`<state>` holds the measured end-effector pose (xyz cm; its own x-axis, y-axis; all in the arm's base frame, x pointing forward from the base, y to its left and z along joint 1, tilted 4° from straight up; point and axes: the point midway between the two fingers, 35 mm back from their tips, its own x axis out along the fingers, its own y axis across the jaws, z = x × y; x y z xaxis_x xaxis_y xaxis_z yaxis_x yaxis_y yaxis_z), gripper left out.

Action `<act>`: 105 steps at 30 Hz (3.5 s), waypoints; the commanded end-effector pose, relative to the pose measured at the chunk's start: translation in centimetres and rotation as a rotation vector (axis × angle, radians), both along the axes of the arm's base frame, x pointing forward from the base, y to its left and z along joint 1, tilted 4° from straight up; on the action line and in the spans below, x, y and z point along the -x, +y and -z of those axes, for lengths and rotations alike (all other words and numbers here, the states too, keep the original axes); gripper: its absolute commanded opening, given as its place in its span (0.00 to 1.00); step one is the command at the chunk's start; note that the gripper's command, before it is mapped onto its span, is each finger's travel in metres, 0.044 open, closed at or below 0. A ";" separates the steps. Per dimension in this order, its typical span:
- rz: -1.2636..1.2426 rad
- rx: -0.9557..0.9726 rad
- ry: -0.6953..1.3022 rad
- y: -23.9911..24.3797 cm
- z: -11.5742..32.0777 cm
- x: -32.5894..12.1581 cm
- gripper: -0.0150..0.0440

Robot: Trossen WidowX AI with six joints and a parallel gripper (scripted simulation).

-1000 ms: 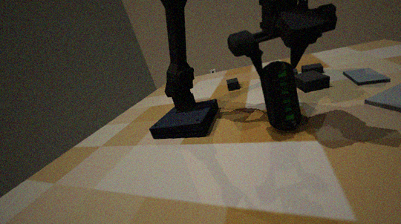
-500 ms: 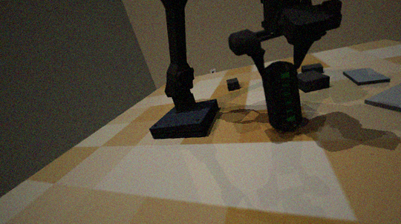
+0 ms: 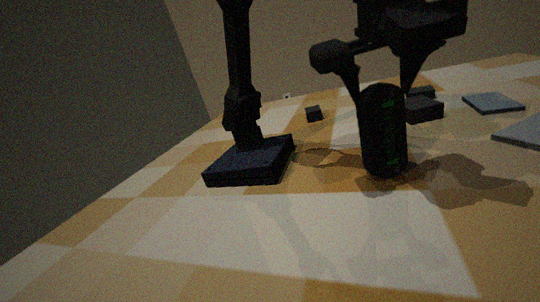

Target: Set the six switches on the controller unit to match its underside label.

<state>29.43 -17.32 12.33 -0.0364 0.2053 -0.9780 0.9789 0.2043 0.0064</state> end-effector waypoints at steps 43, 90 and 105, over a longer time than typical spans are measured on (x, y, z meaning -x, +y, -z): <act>-0.005 0.112 -0.020 -3.6 0.9 -0.8 0.83; -0.005 0.174 -0.033 -6.8 2.3 -1.5 0.83; -0.005 0.175 -0.033 -7.8 2.9 -1.7 0.83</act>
<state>31.14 -25.02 10.34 0.0129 0.0191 -0.9997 0.9788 0.2042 0.0165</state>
